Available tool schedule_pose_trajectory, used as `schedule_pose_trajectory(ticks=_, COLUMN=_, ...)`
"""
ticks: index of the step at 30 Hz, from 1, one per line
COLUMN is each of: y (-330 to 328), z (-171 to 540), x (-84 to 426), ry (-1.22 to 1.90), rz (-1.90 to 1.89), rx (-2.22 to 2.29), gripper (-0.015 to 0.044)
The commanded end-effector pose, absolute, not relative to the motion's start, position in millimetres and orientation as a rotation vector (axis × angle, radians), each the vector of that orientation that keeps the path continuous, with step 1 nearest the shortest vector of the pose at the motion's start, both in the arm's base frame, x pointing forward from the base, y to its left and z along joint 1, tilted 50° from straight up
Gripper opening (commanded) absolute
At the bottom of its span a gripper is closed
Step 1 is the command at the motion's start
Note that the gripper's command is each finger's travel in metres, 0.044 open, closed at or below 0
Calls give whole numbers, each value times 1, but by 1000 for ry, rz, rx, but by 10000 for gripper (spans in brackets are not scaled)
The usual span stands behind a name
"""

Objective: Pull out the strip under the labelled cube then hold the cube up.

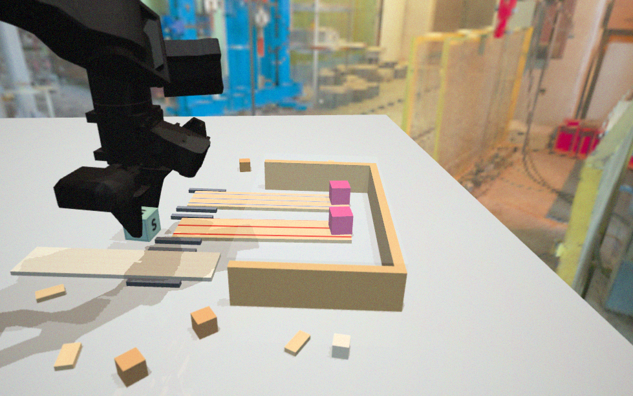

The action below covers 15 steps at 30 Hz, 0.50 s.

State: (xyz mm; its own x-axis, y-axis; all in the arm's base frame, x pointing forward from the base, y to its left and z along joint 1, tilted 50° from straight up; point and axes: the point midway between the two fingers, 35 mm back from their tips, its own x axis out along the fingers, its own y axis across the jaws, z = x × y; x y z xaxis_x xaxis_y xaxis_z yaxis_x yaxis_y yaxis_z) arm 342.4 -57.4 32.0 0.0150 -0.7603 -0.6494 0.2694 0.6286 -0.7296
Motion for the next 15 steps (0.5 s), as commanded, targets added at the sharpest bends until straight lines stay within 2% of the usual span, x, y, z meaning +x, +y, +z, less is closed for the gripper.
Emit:
schedule_pose_trajectory(ticks=1, y=-55, z=28, x=327, ry=1334, rz=-845, rx=-464, gripper=0)
schedule_pose_trajectory(ticks=8, y=-52, z=24, x=302, ry=1335, rz=-845, rx=-465, gripper=0)
schedule_pose_trajectory(ticks=15, y=-41, z=33, x=300, ry=1336, rz=-843, rx=-464, gripper=0)
